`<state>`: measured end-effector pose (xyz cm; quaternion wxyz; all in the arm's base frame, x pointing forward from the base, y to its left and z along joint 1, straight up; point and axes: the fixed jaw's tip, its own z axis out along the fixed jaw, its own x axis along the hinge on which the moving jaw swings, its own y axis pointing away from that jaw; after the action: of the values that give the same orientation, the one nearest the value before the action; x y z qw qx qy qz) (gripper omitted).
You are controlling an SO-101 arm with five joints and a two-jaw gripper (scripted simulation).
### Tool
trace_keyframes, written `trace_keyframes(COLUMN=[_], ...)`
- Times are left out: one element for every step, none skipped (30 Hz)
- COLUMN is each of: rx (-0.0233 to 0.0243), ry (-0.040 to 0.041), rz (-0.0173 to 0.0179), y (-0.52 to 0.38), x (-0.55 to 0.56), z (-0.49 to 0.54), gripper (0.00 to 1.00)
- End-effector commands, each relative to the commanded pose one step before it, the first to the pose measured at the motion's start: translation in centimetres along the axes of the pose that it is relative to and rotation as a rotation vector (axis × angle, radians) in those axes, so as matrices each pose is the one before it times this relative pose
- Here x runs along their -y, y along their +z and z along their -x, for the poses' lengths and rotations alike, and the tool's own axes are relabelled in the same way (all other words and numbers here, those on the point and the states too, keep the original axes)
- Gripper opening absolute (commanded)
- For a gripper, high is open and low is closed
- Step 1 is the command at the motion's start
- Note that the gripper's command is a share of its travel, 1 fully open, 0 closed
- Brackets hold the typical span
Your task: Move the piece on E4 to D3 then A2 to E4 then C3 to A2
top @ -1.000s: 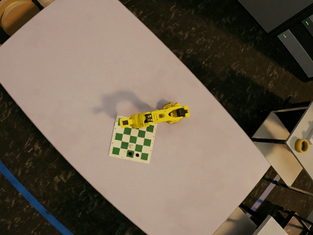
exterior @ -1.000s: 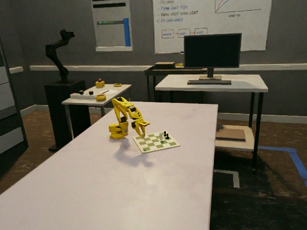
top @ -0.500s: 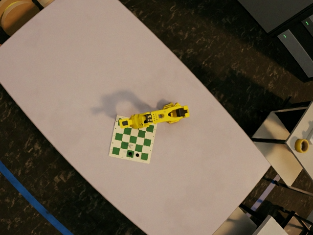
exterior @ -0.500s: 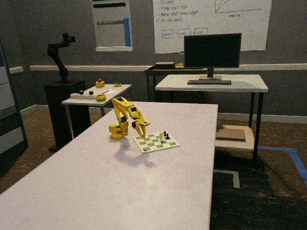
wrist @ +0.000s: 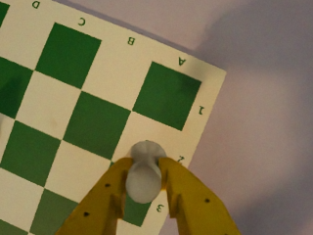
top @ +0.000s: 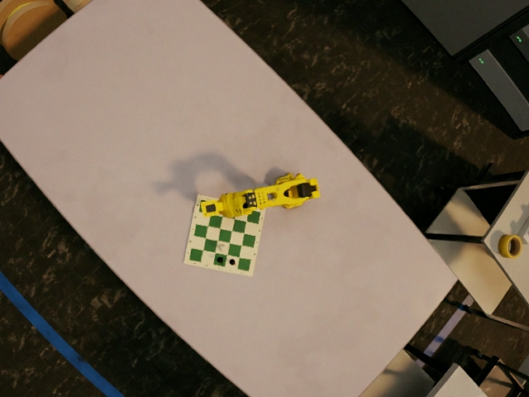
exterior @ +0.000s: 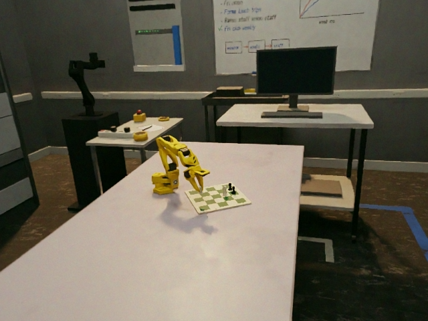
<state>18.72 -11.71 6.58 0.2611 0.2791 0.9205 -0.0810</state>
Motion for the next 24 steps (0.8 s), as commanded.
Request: trace_keyframes(rx=[-0.00662, -0.00001, -0.00002, -0.00001, -0.00003, -0.00001, -0.00002, -0.00001, -0.00003, -0.00002, -0.00003, -0.00002, -0.00004, -0.00002, -0.00003, -0.00002, 0.0, 0.0, -0.00003, -0.00002, -0.00004, -0.00003, -0.00003, -0.00002], ry=[-0.01847, 0.0, 0.0, 0.0, 0.0, 0.0, 0.0, 0.0, 0.0, 0.0, 0.0, 0.0, 0.0, 0.0, 0.0, 0.0, 0.0, 0.0, 0.0, 0.0, 0.0, 0.0, 0.0, 0.0], rz=[0.00678, 0.0, 0.0, 0.0, 0.0, 0.0, 0.0, 0.0, 0.0, 0.0, 0.0, 0.0, 0.0, 0.0, 0.0, 0.0, 0.0, 0.0, 0.0, 0.0, 0.0, 0.0, 0.0, 0.0], y=[0.2497, 0.0758, 0.0811, 0.0858, 0.0902, 0.0975, 0.1035, 0.1062, 0.1085, 0.11, 0.1109, 0.111, 0.1107, 0.1172, 0.1156, 0.1132, 0.0, 0.0, 0.1104, 0.1069, 0.1031, 0.0986, 0.0966, 0.0951], x=[-0.255, -0.001, -0.001, -0.001, -0.001, -0.001, -0.001, -0.001, -0.001, -0.001, -0.001, -0.001, -0.001, -0.001, -0.001, -0.001, 0.0, 0.0, -0.001, -0.001, -0.001, -0.001, -0.001, -0.001], z=[-0.204, -0.045, -0.049, -0.053, -0.057, -0.056, -0.056, -0.059, -0.062, -0.065, -0.067, -0.069, -0.07, -0.063, -0.064, -0.064, 0.0, 0.0, -0.065, -0.064, -0.064, -0.062, -0.058, -0.052], gripper=[0.0, 0.0, 0.0, 0.0, 0.0, 0.0, 0.0, 0.0, 0.0, 0.0, 0.0, 0.0, 0.0, 0.0, 0.0, 0.0, 0.0, 0.0, 0.0, 0.0, 0.0, 0.0, 0.0, 0.0])
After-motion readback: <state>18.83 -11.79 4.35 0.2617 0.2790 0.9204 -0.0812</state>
